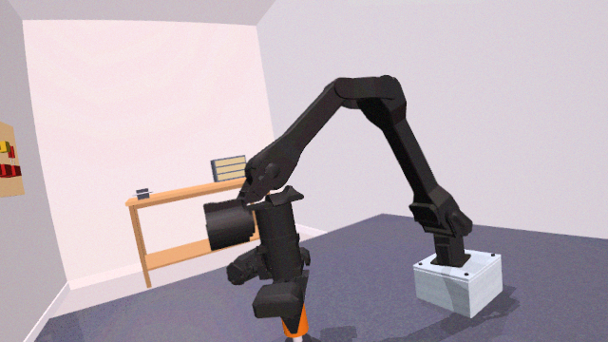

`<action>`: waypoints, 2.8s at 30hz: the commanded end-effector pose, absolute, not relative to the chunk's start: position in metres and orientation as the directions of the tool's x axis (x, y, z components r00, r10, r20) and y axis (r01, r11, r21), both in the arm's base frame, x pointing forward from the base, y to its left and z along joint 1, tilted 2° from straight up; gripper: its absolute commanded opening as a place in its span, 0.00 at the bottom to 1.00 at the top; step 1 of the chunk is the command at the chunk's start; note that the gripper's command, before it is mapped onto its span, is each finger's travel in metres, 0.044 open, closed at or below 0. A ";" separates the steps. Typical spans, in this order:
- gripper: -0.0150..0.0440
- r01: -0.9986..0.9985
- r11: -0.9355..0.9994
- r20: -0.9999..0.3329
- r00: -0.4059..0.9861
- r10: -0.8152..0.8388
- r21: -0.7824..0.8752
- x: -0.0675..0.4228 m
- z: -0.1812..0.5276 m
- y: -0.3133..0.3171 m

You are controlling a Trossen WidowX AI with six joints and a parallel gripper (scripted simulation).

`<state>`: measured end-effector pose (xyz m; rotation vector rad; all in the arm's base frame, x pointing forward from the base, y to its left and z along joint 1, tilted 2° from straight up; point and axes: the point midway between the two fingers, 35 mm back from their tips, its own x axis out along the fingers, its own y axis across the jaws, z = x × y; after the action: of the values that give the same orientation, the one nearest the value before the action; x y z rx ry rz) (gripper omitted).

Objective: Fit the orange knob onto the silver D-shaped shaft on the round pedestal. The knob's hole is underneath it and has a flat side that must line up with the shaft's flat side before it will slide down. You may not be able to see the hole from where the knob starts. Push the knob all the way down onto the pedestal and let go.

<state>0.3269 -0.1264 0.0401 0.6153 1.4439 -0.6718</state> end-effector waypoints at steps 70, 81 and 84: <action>0.25 0.297 0.954 -0.999 0.016 -0.048 -0.041 0.325 0.043 -0.126; 0.25 0.215 0.976 -0.999 0.016 -0.048 -0.043 0.328 0.040 -0.128; 0.25 0.215 0.976 -0.999 0.016 -0.048 -0.043 0.328 0.039 -0.128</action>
<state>0.3275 -0.1271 0.0395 0.1399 1.5442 -0.2073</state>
